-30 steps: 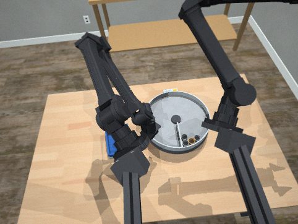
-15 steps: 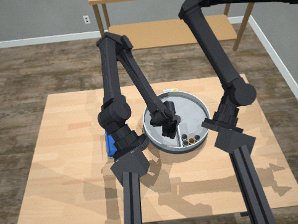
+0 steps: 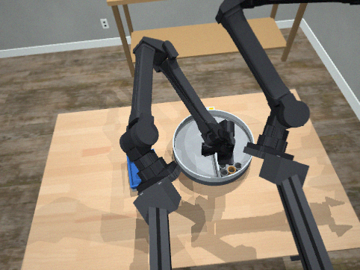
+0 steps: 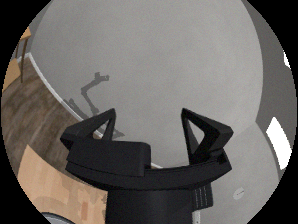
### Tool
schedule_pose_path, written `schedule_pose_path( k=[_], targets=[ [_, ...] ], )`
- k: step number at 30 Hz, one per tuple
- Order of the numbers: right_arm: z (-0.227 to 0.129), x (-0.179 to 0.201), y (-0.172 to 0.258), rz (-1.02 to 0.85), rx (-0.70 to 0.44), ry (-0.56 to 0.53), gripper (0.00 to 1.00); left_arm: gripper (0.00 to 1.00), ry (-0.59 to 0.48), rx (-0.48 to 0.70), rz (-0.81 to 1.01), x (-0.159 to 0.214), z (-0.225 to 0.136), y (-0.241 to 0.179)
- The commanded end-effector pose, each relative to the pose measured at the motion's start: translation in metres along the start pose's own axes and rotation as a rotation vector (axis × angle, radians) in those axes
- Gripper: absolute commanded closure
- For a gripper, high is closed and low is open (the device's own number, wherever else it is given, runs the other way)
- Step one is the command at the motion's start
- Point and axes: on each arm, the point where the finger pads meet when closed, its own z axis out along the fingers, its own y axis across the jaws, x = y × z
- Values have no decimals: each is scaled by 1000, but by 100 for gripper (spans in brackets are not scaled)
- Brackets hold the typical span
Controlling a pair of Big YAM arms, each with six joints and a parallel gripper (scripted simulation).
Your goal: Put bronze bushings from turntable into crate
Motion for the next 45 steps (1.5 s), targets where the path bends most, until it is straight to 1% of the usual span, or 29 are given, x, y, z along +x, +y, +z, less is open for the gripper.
schedule_pose_path(
  k=[1, 5, 10, 12, 15, 19, 45],
  targets=[
    [-4, -33, -7, -9, 15, -54, 0, 87, 10, -22, -79, 23, -5, 9],
    [-4, -33, -7, -9, 15, -54, 0, 87, 9, -21, -115, 36, -6, 8],
    [-4, -33, -7, -9, 15, -54, 0, 87, -8, -35, -148, 33, 2, 9],
    [-4, -33, -7, -9, 15, -54, 0, 87, 6, -23, -145, 44, -5, 7],
    [-4, -33, -7, -9, 15, -54, 0, 87, 9, -20, -149, 48, -6, 7],
    [-4, -33, -7, -9, 15, -54, 0, 87, -10, -40, -161, 38, 1, 13],
    [-4, -33, -7, -9, 15, -54, 0, 87, -7, -36, -152, 38, 0, 12]
  ],
)
